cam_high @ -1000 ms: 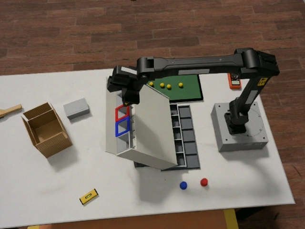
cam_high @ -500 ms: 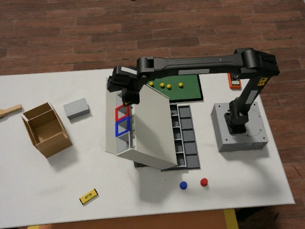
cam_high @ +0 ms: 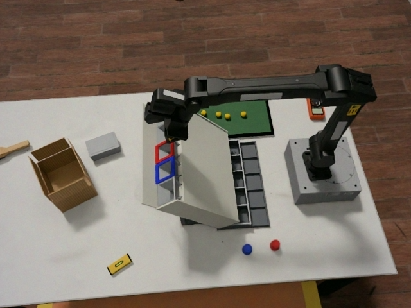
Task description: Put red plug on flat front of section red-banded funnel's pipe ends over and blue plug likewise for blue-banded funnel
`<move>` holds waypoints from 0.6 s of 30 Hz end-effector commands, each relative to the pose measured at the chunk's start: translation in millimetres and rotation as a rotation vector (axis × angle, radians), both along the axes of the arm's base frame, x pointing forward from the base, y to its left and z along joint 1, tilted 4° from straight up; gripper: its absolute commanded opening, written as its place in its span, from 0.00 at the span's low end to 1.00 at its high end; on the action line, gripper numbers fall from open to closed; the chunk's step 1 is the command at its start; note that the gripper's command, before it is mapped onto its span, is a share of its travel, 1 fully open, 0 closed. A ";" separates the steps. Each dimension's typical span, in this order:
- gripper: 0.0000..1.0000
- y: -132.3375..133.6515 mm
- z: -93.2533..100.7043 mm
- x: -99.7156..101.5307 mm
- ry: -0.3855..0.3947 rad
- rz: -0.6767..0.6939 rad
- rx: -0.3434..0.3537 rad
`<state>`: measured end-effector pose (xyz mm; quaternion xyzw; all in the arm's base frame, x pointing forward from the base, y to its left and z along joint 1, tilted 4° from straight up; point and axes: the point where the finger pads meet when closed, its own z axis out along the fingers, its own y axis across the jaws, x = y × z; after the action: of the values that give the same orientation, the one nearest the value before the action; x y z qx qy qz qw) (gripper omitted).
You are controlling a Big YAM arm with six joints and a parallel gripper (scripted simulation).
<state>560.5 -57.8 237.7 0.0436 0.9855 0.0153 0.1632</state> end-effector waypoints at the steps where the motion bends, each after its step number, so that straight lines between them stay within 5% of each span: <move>1: 0.00 4.2 24.1 24.2 -0.064 0.006 -0.010; 18: 0.00 5.9 30.7 32.2 -0.064 0.006 -0.010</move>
<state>568.9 -57.3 244.4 0.0431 0.9842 0.0148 0.1713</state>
